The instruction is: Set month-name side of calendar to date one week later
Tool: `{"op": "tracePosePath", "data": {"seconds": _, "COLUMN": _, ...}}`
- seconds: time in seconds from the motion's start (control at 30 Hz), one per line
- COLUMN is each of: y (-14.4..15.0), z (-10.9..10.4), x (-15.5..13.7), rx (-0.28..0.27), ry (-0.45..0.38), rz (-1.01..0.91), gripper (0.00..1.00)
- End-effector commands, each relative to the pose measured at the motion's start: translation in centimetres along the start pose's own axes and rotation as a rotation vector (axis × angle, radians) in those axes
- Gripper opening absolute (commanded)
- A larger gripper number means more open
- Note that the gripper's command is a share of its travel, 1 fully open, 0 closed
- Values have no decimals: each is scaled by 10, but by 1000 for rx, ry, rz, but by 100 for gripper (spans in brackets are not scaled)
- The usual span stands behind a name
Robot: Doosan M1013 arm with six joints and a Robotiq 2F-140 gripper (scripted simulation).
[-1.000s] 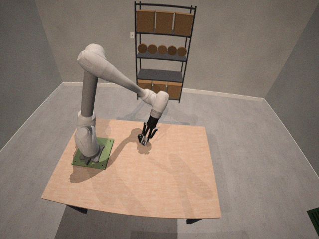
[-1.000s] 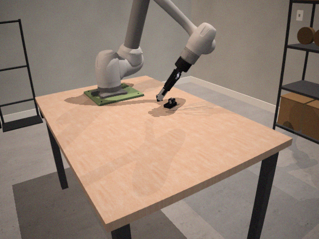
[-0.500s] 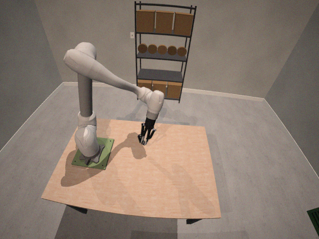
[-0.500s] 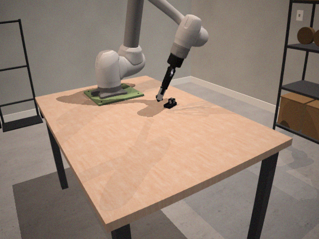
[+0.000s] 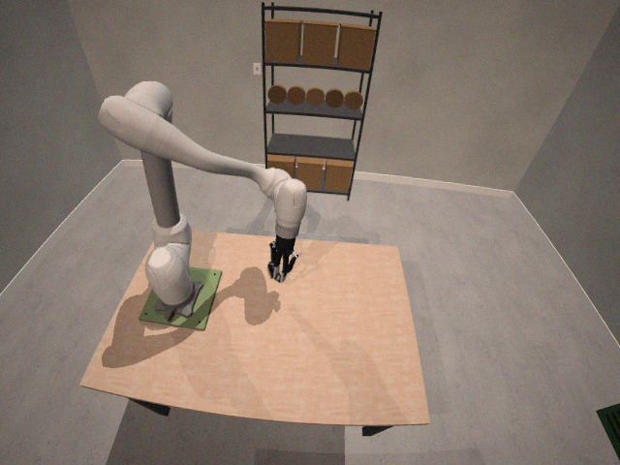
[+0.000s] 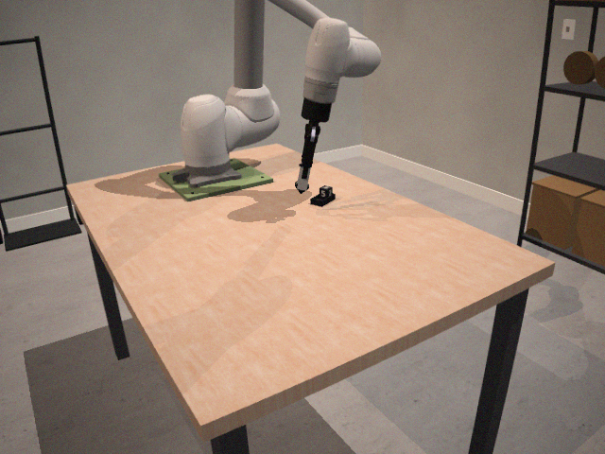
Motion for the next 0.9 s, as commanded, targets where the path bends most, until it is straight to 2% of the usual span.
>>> {"op": "tracePosePath", "data": {"seconds": 0.0, "y": -1, "z": 1, "x": -2, "rx": 24, "ry": 94, "rz": -4, "gripper": 24}}
{"op": "tracePosePath", "data": {"seconds": 0.13, "y": 2, "z": -1, "x": -4, "rx": 32, "ry": 196, "rz": 0, "gripper": 24}}
{"op": "tracePosePath", "data": {"seconds": 0.33, "y": 3, "z": 0, "x": -8, "rx": 32, "ry": 201, "rz": 0, "gripper": 24}}
{"op": "tracePosePath", "data": {"seconds": 0.43, "y": 1, "z": 1, "x": -9, "rx": 47, "ry": 231, "rz": -3, "gripper": 24}}
{"op": "tracePosePath", "data": {"seconds": 0.57, "y": -1, "z": 3, "x": -11, "rx": 80, "ry": 349, "rz": -7, "gripper": 24}}
{"op": "tracePosePath", "data": {"seconds": 0.7, "y": 3, "z": 2, "x": -13, "rx": 82, "ry": 451, "rz": -1, "gripper": 24}}
{"op": "tracePosePath", "data": {"seconds": 0.87, "y": 4, "z": 3, "x": -17, "rx": 82, "ry": 457, "rz": -1, "gripper": 24}}
Point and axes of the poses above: the point where the finger pads meet when closed, its own z axis out along the fingers, its own y axis across the jaws, x = y × z, the point moved 1 cm from there along -z, back along the fingers, and after that the axes turned 11 degrees about z, right-handed, at the moved point
